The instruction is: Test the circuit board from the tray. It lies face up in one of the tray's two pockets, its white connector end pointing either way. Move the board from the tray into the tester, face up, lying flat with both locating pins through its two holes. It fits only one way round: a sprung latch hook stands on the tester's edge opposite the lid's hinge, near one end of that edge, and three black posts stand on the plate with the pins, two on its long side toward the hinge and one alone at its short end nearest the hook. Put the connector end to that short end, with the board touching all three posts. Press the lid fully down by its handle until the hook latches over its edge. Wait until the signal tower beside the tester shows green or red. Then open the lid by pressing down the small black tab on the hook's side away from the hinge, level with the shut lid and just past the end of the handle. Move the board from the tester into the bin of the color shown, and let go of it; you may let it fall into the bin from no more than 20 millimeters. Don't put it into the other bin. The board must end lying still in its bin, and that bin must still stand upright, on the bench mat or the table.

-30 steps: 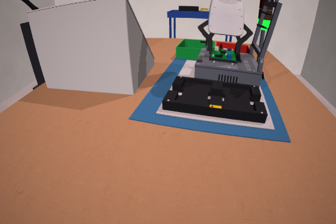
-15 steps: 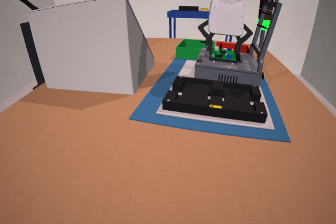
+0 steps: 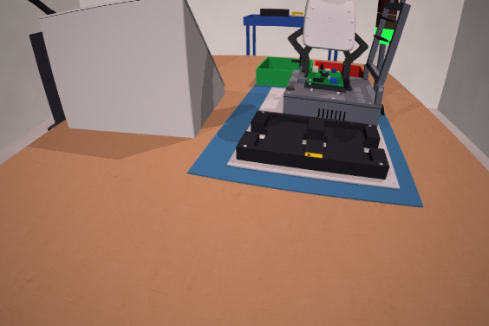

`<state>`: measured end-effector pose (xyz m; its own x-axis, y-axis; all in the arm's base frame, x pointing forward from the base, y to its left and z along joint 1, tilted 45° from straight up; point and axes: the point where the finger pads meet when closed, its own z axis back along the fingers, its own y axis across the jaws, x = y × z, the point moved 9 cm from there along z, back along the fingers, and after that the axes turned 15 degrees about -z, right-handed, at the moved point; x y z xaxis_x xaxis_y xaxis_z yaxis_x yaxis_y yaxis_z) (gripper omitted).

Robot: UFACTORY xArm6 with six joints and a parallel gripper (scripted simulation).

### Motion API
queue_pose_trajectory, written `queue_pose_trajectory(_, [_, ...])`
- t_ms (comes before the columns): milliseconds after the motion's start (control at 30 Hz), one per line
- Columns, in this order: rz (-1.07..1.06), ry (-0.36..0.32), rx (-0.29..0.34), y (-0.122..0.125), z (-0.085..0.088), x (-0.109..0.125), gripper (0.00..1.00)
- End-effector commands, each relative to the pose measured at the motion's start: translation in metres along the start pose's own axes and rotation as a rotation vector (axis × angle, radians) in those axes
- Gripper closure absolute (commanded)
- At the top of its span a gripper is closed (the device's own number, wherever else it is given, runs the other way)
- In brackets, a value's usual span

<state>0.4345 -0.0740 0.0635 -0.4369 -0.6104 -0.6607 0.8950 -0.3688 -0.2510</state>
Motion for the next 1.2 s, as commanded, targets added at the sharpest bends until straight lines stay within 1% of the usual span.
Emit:
queue_pose_trajectory(0, [0.001,0.0,0.003,0.0007,0.0019,-0.0003,0.21])
queue_pose_trajectory(1167, [0.001,0.0,0.003,0.0007,0.0097,-0.0002,0.21])
